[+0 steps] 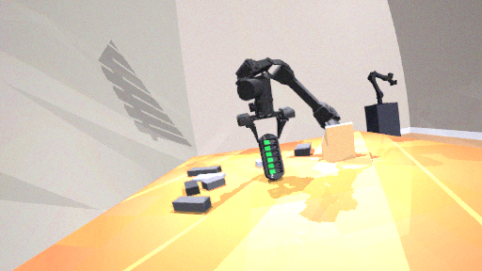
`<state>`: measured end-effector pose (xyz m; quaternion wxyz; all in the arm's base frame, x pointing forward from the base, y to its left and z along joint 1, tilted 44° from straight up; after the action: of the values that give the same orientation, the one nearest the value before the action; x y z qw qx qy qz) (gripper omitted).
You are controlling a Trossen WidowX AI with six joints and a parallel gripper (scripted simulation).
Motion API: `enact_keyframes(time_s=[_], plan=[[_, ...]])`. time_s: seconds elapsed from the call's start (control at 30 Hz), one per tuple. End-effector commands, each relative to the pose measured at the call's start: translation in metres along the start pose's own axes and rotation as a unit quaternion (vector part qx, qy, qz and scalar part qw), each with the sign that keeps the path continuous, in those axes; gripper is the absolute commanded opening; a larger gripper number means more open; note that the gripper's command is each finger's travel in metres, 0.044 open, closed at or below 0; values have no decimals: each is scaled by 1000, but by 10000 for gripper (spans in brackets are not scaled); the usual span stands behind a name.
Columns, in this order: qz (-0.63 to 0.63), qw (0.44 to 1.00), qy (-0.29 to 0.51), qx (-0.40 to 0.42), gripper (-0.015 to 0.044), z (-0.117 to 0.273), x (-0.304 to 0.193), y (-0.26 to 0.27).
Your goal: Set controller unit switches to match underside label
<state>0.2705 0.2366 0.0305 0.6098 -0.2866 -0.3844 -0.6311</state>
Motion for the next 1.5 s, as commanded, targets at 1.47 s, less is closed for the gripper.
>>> enact_keyframes(time_s=[1.47], plan=[[-2, 1000, 24, -6, 335, 9, -21, -5]])
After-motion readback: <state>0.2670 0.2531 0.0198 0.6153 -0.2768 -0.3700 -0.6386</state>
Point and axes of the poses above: the point midway between the two fingers, 35 mm back from their tips, its own z axis back along the fingers, its own y axis across the jaws, x = y × z, the point moved 10 cm from there along z, back along the fingers, and after that the axes turned 14 degrees about -z, right-handed, at the moved point
